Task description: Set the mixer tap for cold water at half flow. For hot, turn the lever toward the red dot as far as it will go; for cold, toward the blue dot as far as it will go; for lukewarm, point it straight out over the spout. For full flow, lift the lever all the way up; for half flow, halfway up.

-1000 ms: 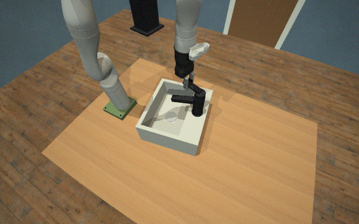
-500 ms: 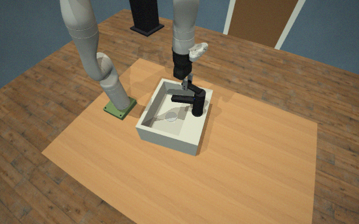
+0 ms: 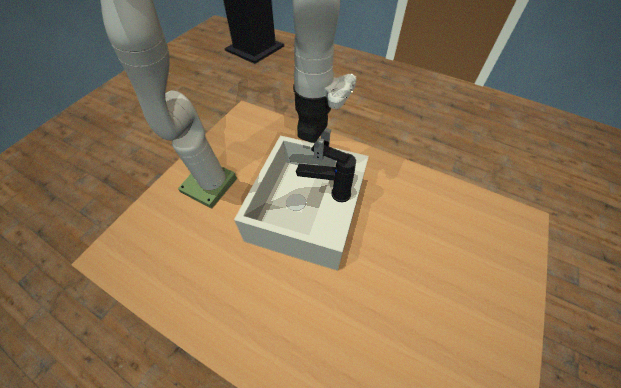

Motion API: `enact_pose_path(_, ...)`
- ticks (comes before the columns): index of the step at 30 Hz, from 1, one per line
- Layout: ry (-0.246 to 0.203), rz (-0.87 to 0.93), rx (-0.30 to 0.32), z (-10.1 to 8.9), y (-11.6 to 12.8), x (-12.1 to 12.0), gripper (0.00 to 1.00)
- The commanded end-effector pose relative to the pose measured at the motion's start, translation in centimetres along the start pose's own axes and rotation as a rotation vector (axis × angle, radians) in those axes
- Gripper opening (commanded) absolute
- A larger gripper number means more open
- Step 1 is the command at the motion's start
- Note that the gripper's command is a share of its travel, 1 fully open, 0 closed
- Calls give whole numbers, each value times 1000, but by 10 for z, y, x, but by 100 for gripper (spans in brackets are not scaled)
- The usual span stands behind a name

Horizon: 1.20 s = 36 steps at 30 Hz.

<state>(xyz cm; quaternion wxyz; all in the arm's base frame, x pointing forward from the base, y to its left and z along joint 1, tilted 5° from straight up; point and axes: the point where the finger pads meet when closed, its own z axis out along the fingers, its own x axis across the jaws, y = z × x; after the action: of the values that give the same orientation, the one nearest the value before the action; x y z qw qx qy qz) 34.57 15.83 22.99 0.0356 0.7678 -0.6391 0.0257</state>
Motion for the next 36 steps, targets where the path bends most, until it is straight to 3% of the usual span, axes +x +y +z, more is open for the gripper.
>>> enact_pose_path(1, -3, -25, 2, -1, 0, 2, 0)
enact_pose_path(36, -2, -476, 3, -1, -8, 30, 0)
